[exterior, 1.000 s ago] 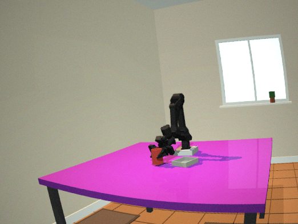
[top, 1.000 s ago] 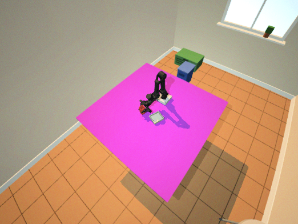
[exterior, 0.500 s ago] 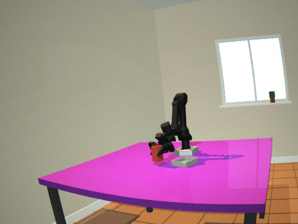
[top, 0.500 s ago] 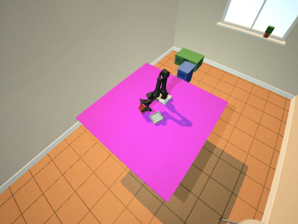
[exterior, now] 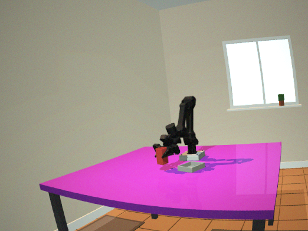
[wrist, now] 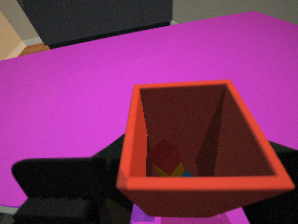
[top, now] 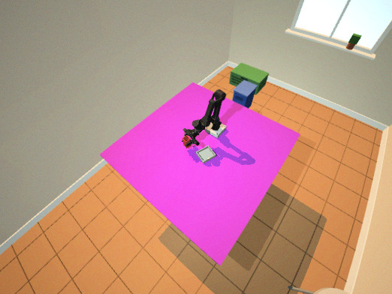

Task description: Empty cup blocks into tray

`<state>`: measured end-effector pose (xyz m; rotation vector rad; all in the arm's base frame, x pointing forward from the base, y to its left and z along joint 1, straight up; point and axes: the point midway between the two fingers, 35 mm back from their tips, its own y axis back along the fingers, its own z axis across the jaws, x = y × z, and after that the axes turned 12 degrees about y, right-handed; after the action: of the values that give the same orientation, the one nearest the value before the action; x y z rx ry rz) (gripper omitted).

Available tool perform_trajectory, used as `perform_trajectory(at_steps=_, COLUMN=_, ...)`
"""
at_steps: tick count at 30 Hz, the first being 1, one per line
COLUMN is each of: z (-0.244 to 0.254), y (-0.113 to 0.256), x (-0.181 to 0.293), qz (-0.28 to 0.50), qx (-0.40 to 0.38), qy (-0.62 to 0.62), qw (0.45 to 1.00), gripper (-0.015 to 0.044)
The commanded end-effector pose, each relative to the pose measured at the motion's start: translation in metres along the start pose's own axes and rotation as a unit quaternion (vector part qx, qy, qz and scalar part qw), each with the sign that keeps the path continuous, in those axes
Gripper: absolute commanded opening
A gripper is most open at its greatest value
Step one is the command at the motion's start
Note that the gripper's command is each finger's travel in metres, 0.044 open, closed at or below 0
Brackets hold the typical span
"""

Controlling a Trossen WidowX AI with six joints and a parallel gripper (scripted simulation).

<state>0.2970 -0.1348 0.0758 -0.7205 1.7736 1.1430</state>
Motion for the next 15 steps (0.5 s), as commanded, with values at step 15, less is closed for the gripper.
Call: perform_trajectory(at_steps=15, z=0.058, y=0.012, x=-0.023, qz=-0.029, qx=-0.088, qy=0.041, qw=0.995, gripper=0.0)
